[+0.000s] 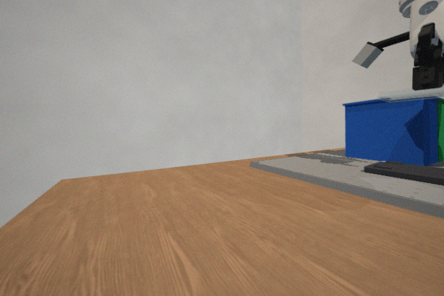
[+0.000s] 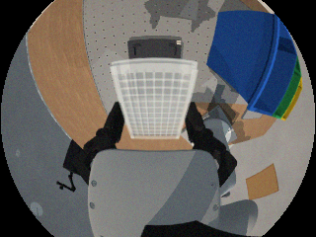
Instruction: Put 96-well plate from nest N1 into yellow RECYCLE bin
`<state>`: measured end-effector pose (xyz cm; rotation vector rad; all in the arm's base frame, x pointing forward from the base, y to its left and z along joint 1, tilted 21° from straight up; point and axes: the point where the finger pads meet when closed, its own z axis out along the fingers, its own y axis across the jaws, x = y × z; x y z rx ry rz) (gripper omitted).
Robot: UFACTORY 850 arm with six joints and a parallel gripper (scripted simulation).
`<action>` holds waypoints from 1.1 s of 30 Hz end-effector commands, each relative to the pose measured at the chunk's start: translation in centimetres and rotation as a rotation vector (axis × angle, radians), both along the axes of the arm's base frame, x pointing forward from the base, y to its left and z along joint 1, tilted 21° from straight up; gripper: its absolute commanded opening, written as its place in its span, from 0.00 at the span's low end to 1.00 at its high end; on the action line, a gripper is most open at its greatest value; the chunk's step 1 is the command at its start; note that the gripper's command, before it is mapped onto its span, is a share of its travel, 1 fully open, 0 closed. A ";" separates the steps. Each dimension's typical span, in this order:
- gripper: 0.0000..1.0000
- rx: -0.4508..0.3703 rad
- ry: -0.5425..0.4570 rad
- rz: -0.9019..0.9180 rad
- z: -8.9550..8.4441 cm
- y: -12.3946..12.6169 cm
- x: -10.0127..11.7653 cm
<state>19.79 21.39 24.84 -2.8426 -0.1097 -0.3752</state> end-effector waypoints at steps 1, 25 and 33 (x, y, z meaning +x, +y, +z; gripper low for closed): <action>0.00 0.024 0.033 0.020 0.9 -0.4 -0.1; 0.00 0.024 0.033 0.020 4.1 -1.4 -0.8; 0.00 0.024 0.033 0.020 5.3 -1.8 -1.1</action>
